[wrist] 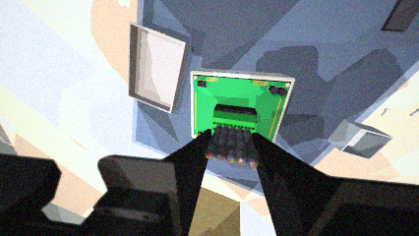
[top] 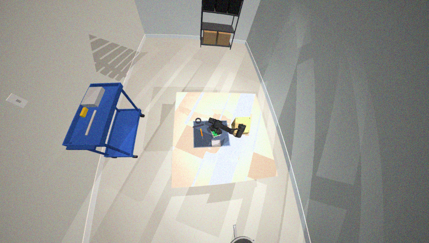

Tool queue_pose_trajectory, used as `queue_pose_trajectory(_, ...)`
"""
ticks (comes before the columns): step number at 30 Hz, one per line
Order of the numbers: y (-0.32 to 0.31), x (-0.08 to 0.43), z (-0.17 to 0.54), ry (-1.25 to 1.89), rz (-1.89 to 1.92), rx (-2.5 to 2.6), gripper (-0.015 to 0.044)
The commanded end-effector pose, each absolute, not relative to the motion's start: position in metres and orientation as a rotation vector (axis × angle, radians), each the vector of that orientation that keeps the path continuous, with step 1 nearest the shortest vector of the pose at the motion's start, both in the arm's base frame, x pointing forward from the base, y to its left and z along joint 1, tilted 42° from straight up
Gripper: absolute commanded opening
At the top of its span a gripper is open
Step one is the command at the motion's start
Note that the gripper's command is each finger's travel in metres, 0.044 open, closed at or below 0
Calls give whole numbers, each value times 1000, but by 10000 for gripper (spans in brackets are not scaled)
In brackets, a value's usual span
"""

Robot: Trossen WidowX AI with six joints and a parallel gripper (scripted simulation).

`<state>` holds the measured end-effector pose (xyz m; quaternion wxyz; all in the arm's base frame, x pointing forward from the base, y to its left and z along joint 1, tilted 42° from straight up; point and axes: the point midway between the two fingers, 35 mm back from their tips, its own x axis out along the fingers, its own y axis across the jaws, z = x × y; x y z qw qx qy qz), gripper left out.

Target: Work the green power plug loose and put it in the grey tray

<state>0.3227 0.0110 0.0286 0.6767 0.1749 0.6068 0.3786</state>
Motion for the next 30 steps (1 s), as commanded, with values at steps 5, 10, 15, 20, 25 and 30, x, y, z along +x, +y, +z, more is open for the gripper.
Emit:
queue_pose_trajectory(5, -5, 323, 35, 1358, 826, 421, 0)
queue_pose_trajectory(10, 3, 320, 44, 1372, 706, 318, 0)
queue_pose_trajectory(15, 7, 318, 51, 1377, 640, 262, 0)
queue_pose_trajectory(20, 1, 319, 47, 1372, 703, 316, 0)
queue_pose_trajectory(25, -8, 323, 39, 1358, 824, 419, 0)
queue_pose_trajectory(30, -12, 324, 37, 1353, 866, 454, 0)
